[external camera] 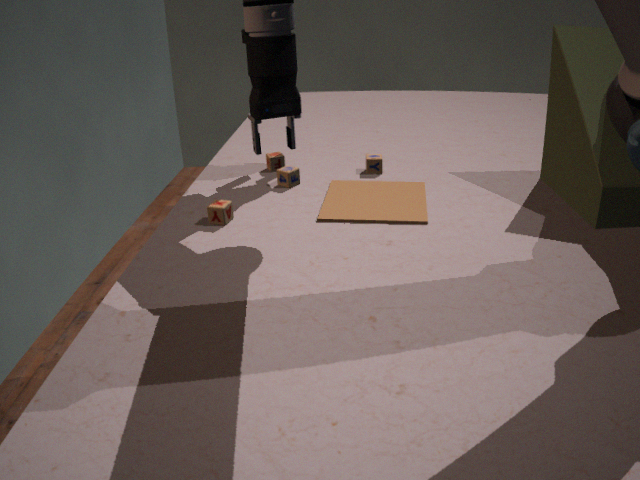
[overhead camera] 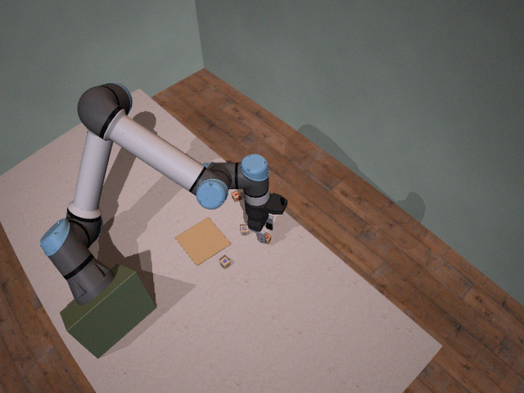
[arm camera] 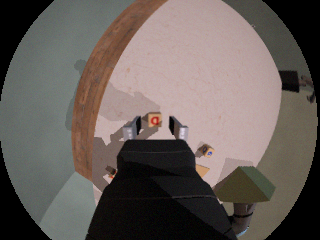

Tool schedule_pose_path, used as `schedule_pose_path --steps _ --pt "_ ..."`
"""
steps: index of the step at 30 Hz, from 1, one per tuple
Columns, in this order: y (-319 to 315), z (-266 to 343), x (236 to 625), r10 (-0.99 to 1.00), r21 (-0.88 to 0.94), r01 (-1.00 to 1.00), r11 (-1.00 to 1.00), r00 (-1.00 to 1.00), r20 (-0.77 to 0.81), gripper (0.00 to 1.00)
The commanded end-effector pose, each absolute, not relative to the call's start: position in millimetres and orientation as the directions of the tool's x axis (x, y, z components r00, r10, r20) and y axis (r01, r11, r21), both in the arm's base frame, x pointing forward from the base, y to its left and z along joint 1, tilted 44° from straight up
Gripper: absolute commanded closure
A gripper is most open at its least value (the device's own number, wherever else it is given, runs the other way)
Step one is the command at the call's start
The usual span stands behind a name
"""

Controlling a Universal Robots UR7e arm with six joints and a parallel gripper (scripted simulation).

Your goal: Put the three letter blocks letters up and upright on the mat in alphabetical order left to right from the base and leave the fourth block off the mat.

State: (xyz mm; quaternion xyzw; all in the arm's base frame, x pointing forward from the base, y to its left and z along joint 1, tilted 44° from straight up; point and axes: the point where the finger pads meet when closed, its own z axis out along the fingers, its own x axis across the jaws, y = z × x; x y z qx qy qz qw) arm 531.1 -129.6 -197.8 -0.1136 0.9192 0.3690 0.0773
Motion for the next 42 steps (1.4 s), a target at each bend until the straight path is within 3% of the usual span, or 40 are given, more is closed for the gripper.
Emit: schedule_pose_path --steps 1,42 --pt "-130.4 -197.4 531.4 -0.151 0.66 -0.266 0.703 -0.962 -0.227 0.0" --pt "-116.4 -211.8 532.6 -0.151 0.66 -0.266 0.703 -0.962 -0.227 0.0"
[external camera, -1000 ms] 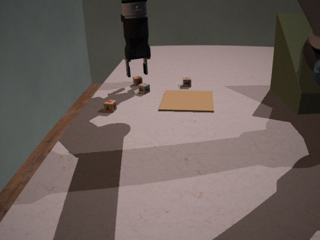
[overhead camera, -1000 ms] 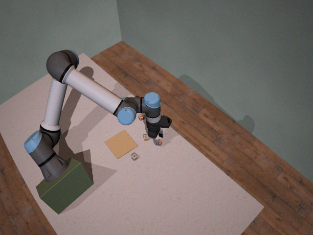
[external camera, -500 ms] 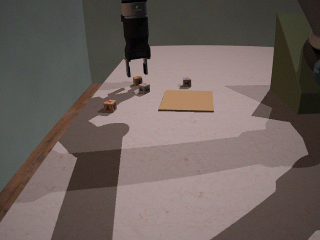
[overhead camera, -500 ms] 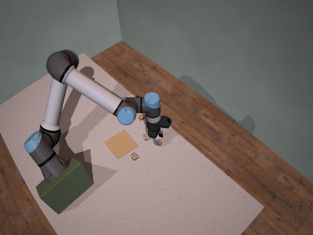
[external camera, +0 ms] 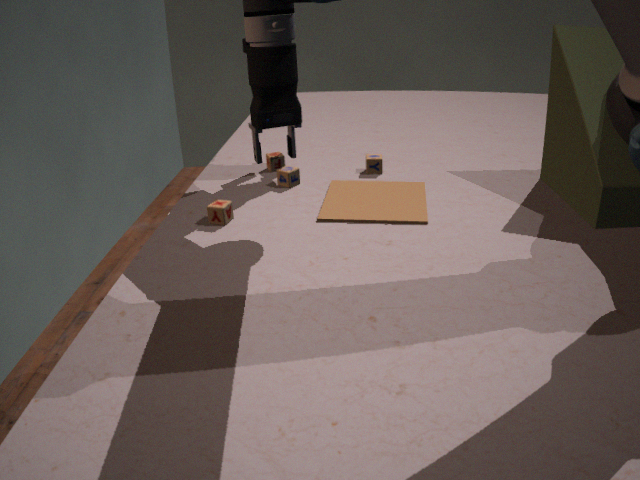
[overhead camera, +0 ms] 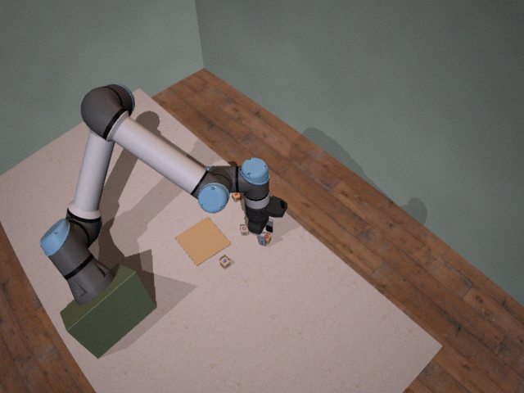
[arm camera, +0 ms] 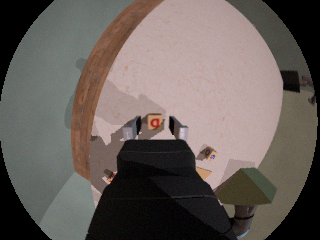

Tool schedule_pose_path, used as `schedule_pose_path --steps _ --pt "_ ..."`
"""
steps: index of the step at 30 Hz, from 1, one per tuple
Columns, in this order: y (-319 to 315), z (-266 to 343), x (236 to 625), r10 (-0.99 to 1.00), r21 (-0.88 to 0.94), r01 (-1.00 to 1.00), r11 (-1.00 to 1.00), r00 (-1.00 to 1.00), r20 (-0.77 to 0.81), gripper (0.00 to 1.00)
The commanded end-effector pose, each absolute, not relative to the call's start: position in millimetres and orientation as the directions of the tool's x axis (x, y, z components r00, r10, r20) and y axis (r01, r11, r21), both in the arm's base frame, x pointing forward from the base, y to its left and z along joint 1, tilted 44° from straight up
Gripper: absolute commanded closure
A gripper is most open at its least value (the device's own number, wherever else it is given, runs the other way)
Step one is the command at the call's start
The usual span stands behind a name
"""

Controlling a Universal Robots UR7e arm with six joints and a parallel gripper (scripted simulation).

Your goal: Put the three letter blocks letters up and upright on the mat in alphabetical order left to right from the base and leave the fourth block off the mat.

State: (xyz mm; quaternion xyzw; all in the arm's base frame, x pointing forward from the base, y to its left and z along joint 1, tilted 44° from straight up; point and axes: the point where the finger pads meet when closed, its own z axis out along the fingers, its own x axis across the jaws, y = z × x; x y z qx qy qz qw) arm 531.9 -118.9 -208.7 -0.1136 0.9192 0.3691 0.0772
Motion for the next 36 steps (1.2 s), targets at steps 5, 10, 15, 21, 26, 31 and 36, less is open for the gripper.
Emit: schedule_pose_path --steps 5,10,15,21,26,31,36 --pt "-110.6 -217.8 533.1 -0.151 0.66 -0.266 0.703 -0.962 -0.227 0.0" --pt "-108.1 -220.4 533.3 -0.151 0.66 -0.266 0.703 -0.962 -0.227 0.0" --pt "-107.9 -220.6 533.3 -0.151 0.66 -0.266 0.703 -0.962 -0.227 0.0" --pt "-107.9 -220.6 533.3 -0.151 0.66 -0.266 0.703 -0.962 -0.227 0.0" --pt "-107.9 -220.6 533.3 -0.151 0.66 -0.266 0.703 -0.962 -0.227 0.0" --pt "-107.9 -220.6 533.3 -0.151 0.66 -0.266 0.703 -0.962 -0.227 0.0" --pt "-107.9 -220.6 533.3 -0.151 0.66 -0.266 0.703 -0.962 -0.227 0.0"
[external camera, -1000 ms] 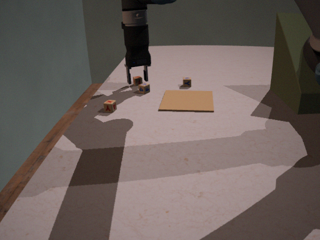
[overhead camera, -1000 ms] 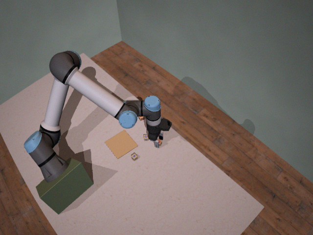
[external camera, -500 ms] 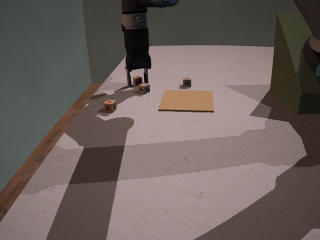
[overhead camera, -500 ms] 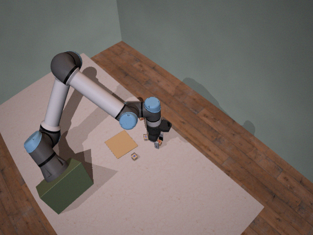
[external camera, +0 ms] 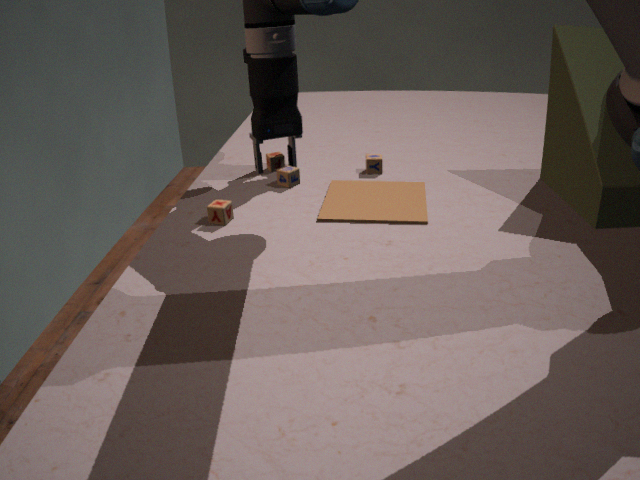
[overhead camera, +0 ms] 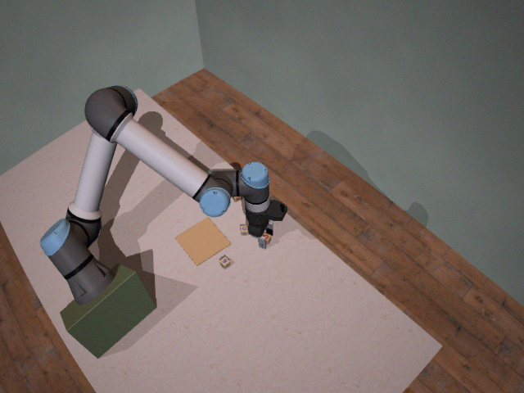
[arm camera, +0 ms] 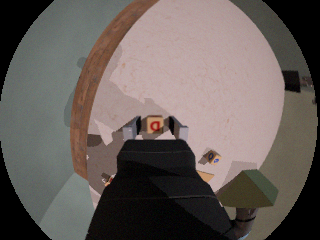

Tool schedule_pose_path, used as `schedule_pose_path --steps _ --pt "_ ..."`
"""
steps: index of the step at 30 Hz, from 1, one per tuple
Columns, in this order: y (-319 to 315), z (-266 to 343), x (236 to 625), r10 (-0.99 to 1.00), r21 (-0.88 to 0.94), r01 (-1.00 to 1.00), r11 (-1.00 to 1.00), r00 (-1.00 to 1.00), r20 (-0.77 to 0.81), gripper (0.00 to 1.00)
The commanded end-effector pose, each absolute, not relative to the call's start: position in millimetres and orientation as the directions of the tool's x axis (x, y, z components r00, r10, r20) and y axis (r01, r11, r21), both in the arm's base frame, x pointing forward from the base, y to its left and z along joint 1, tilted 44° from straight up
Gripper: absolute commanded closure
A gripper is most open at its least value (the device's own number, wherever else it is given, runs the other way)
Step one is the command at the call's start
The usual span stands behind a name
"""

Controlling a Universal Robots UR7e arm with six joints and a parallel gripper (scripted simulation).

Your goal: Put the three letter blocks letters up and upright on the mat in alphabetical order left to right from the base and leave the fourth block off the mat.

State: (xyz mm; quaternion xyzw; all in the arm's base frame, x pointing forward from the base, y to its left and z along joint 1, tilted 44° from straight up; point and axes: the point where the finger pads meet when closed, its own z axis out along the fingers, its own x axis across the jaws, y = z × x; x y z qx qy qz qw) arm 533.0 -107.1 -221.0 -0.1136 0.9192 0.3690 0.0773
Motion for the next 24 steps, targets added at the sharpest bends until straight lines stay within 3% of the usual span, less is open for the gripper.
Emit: schedule_pose_path --steps 1,11,12,24 --pt "-107.9 -220.6 533.3 -0.151 0.66 -0.266 0.703 -0.962 -0.227 0.0" --pt "-107.9 -220.6 533.3 -0.151 0.66 -0.266 0.703 -0.962 -0.227 0.0" --pt "-107.9 -220.6 533.3 -0.151 0.66 -0.266 0.703 -0.962 -0.227 0.21" --pt "-107.9 -220.6 533.3 -0.151 0.66 -0.266 0.703 -0.962 -0.227 0.21"
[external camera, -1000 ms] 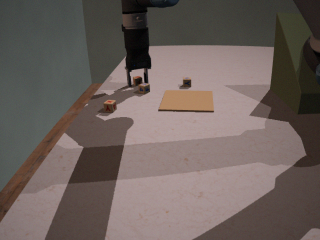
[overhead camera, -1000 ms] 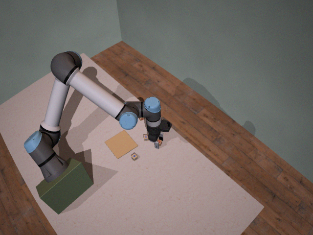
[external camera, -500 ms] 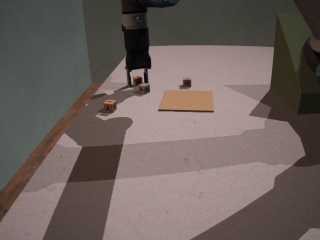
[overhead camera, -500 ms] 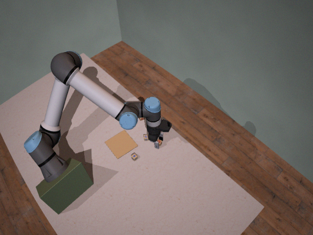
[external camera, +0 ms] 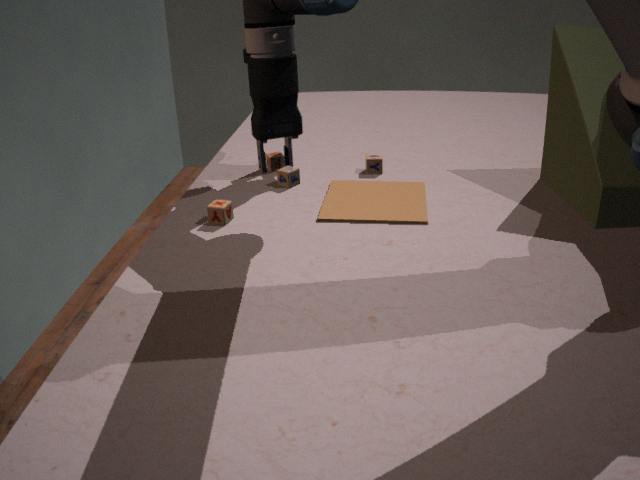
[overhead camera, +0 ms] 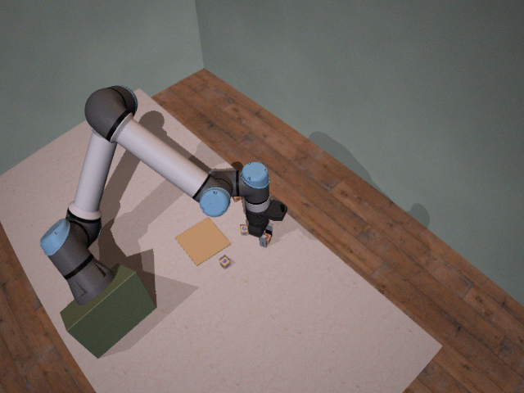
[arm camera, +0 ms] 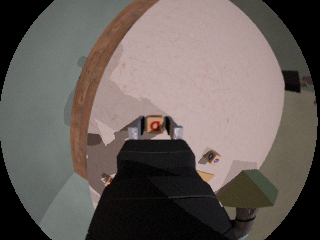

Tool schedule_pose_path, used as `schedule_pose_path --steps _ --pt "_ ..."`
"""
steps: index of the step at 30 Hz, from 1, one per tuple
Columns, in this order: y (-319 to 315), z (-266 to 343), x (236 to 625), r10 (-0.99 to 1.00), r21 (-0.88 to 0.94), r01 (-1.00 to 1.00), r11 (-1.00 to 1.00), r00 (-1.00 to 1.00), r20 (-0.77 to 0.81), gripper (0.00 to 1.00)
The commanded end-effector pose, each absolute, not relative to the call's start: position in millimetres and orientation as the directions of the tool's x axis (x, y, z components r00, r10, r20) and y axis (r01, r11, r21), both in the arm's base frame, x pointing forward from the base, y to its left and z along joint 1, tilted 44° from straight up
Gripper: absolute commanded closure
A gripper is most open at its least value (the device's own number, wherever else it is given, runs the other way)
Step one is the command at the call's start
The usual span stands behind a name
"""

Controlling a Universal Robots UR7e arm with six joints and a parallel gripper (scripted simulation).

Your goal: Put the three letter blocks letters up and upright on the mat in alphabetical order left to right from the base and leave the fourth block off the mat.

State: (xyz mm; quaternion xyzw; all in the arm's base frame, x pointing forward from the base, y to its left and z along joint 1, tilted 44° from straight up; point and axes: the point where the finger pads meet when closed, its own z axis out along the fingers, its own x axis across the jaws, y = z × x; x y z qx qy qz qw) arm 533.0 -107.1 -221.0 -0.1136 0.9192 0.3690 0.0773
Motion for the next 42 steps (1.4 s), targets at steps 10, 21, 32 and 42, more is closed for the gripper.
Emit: schedule_pose_path --steps 10,21,32,42 --pt "-107.9 -220.6 533.3 -0.151 0.66 -0.266 0.703 -0.962 -0.227 0.51" --pt "-107.9 -220.6 533.3 -0.151 0.66 -0.266 0.703 -0.962 -0.227 0.51" --pt "-107.9 -220.6 533.3 -0.151 0.66 -0.266 0.703 -0.962 -0.227 0.51" --pt "-108.2 -220.2 533.3 -0.151 0.66 -0.266 0.703 -0.962 -0.227 0.51"
